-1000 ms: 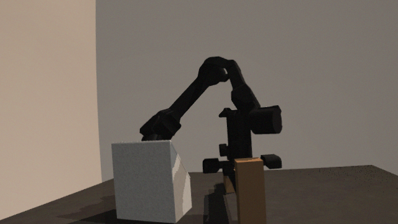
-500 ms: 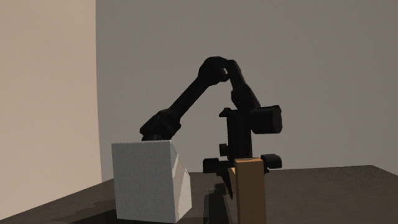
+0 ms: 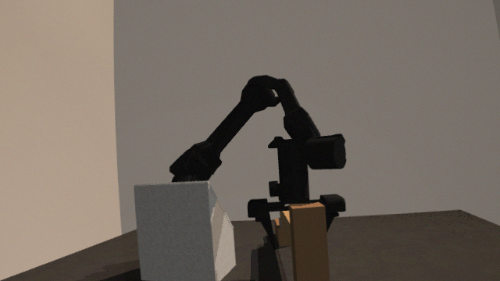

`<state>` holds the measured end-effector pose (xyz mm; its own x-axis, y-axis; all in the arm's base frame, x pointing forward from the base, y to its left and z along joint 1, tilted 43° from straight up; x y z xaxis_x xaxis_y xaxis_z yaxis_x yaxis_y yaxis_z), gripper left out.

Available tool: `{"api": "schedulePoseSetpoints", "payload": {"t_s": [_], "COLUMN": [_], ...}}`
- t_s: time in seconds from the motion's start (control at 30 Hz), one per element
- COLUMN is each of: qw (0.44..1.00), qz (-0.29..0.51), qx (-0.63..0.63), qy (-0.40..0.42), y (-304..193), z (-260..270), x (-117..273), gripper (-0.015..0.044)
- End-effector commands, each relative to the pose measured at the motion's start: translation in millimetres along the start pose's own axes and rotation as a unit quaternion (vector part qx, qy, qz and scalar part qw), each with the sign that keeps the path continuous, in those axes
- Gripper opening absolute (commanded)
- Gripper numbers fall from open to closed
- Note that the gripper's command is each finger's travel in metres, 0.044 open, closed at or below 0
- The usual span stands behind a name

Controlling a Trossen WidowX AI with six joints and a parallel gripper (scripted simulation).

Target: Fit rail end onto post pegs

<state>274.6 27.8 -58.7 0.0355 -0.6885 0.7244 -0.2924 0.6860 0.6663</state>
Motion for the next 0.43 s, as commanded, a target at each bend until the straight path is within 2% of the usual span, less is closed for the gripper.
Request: {"api": "schedulePoseSetpoints", "payload": {"t_s": [0.0,0.4], "qw": [1.0,1.0], "qz": [0.006,0.006], "qx": [0.006,0.006], "qy": [-0.005,-0.005], "y": [19.5,20.8], "z": [-1.4,-1.3], "x": [20.9,22.0], "gripper": [0.044,0.044]}}
Point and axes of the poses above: the point midway between the two fingers, 35 mm back from their tips, its own x axis back along the fingers, its own z axis across the jaws, y = z × x, the point moved 1 cm from there along x, back along the fingers, and after that the axes turned 1 degree about -x, right-handed, at the moved point
